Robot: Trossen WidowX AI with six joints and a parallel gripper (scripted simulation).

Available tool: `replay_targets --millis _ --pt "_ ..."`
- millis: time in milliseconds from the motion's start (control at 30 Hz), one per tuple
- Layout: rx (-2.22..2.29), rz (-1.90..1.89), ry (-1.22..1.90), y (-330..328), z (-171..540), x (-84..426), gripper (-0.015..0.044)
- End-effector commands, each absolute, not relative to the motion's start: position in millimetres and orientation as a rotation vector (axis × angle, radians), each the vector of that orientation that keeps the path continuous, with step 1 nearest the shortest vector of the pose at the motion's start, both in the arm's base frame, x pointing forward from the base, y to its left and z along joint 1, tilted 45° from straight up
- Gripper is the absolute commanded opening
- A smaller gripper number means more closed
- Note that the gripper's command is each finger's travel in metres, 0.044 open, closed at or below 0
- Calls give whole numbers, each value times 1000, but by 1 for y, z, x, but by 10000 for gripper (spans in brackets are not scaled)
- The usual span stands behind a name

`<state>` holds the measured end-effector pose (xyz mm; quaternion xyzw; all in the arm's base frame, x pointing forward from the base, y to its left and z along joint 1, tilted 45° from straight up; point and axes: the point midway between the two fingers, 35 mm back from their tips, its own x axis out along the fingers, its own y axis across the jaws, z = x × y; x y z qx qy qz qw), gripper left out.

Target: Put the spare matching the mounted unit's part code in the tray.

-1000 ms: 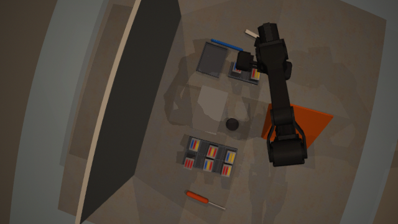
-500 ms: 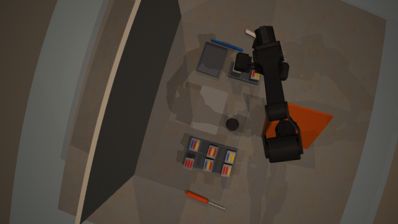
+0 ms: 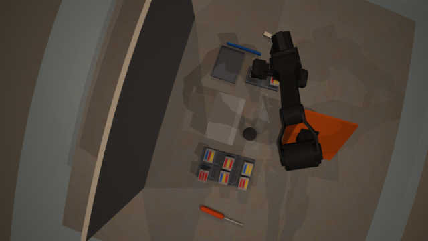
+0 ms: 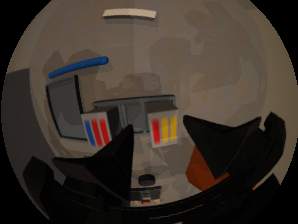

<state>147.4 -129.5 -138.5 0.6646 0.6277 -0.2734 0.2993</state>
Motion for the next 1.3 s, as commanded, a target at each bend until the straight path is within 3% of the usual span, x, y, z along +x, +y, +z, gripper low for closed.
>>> replay_targets --millis 0,1267 --pt "1782 -724 1688 -117 -144 144 300" --pt "1783 -722 1689 -104 -155 143 300"
